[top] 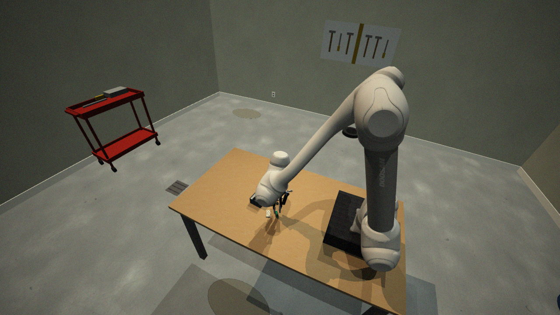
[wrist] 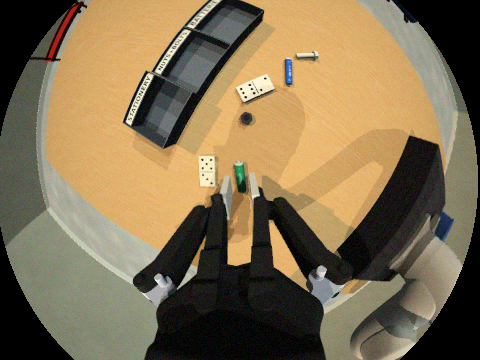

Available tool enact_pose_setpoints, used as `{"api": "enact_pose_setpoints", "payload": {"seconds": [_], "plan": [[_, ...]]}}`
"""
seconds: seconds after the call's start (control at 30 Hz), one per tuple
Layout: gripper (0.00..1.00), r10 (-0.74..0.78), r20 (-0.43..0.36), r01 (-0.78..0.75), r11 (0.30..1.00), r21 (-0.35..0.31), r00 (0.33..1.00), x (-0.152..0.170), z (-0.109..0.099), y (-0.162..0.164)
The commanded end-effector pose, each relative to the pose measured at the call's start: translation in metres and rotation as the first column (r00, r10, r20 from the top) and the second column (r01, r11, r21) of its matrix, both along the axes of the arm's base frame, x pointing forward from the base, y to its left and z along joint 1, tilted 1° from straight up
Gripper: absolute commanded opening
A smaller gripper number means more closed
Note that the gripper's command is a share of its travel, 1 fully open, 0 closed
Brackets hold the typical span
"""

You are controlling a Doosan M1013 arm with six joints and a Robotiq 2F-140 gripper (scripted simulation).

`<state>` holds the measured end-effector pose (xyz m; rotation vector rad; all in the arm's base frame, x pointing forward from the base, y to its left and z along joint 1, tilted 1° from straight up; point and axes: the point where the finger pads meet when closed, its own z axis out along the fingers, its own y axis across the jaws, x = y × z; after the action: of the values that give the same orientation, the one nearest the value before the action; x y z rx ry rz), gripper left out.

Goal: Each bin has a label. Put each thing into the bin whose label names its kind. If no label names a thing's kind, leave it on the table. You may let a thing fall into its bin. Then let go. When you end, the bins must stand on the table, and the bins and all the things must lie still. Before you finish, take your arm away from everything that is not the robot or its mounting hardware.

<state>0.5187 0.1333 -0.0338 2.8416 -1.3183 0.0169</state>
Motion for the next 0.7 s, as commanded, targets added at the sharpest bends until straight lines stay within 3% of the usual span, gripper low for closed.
{"api": "enact_pose_setpoints", "payload": {"seconds": [0.0,0.1,0.67], "plan": [[0.17,0.000,0.000,0.000,1.000,0.000,1.000,0.000,-0.008,0.000],[0.17,0.000,0.000,0.000,1.000,0.000,1.000,0.001,-0.019,0.000],[0.17,0.000,0.000,0.000,1.000,0.000,1.000,0.000,-0.031,0.000]]}}
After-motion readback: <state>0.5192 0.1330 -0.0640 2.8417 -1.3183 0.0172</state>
